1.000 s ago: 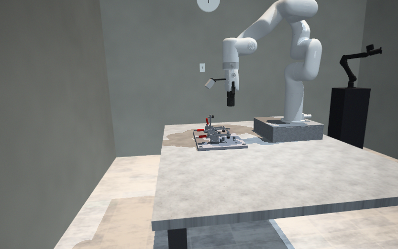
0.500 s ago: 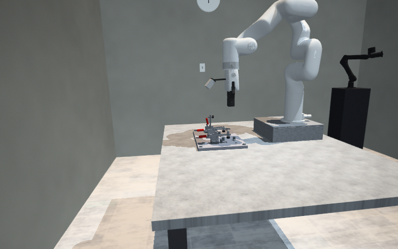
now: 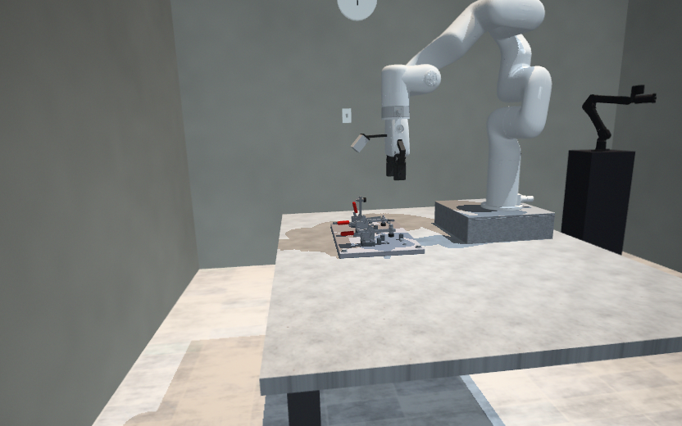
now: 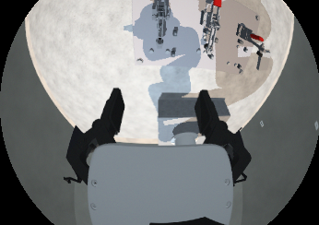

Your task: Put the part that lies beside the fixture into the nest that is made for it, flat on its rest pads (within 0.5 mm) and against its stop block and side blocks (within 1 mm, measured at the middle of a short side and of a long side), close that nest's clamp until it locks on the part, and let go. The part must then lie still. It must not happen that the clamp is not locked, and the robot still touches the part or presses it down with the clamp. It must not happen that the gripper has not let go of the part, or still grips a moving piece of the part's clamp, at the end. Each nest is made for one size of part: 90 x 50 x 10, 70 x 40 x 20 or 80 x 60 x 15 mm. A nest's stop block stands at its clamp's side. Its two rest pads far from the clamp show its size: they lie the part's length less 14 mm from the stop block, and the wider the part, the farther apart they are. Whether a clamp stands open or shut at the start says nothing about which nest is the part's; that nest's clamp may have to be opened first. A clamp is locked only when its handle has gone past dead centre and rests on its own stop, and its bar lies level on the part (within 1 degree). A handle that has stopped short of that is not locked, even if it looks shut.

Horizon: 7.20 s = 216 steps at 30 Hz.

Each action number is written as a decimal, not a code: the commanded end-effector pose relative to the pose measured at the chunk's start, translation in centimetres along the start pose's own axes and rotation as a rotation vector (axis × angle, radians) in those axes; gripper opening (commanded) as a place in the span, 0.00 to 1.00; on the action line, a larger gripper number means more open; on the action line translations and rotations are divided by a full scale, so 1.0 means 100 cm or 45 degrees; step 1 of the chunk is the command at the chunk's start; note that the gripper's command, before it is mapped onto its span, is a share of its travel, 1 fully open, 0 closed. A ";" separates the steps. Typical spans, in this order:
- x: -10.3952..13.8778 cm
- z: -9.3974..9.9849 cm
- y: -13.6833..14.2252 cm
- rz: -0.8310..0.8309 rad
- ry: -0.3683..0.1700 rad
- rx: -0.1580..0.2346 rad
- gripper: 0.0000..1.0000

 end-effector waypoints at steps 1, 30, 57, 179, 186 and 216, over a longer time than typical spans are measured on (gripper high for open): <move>-0.001 0.001 0.000 0.000 0.004 -0.002 1.00; -0.001 0.001 0.000 0.000 0.004 -0.002 0.47; -0.001 0.001 0.000 0.000 0.004 -0.002 0.47; -0.137 -0.123 -0.013 0.000 0.004 -0.002 0.47; -0.137 -0.123 -0.013 0.000 0.004 -0.002 0.47; -0.138 -0.157 -0.013 0.000 0.004 -0.002 0.47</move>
Point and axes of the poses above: the point where the finger pads meet when closed, its own z axis back along the fingers, its own y axis across the jaws, x = y × z, the point moved 3 cm from there along z, back along the fingers, and after that the axes turned 5 degrees about -z, right-handed, at the moved point
